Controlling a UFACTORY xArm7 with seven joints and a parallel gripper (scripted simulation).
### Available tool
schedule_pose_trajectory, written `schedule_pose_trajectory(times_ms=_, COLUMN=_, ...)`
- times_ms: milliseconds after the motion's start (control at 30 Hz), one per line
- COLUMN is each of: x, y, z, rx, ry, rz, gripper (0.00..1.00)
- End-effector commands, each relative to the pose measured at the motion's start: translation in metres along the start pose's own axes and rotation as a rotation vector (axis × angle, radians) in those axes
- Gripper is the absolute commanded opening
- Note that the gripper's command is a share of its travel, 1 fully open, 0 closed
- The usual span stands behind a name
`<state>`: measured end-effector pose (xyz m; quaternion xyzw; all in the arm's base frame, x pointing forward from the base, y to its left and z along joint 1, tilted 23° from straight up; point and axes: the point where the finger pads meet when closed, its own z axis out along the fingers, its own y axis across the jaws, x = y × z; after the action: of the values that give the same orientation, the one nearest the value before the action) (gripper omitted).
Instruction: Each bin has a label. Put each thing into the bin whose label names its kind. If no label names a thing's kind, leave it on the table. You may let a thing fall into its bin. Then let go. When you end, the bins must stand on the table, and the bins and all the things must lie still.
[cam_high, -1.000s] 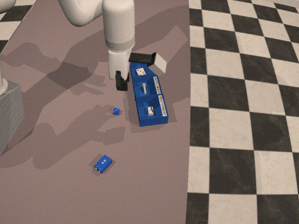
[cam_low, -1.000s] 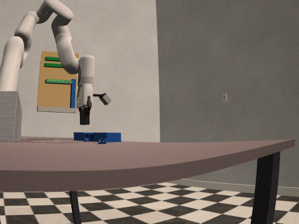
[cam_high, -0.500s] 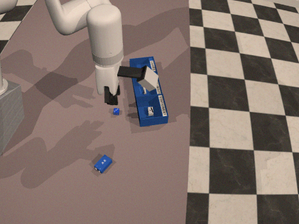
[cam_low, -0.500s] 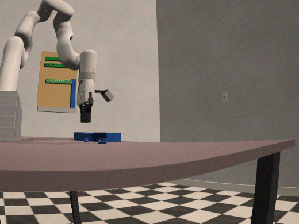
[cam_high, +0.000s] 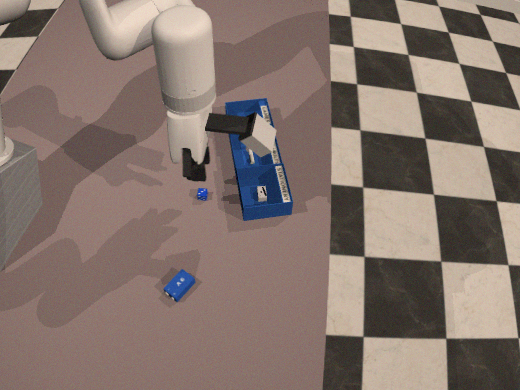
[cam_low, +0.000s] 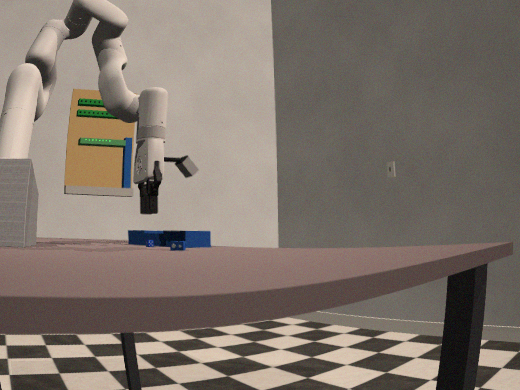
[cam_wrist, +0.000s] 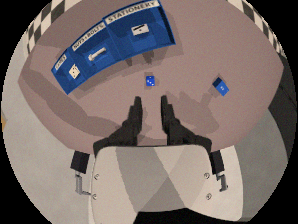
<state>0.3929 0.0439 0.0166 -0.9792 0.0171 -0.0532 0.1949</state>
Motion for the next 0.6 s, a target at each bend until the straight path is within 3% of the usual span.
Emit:
schedule_pose_trajectory(times_ms=0, x=0.001, y=0.0, z=-0.001, rx=-0.001, ry=0.003, rz=0.0, gripper=0.3)
schedule_pose_trajectory(times_ms=233, x=0.002, y=0.0, z=-0.001, rx=-0.001, ry=0.003, rz=0.0, gripper=0.3)
schedule_pose_trajectory(times_ms=567, x=0.002, y=0.0, z=0.031, rx=-0.001, ry=0.003, rz=0.0, gripper=0.3)
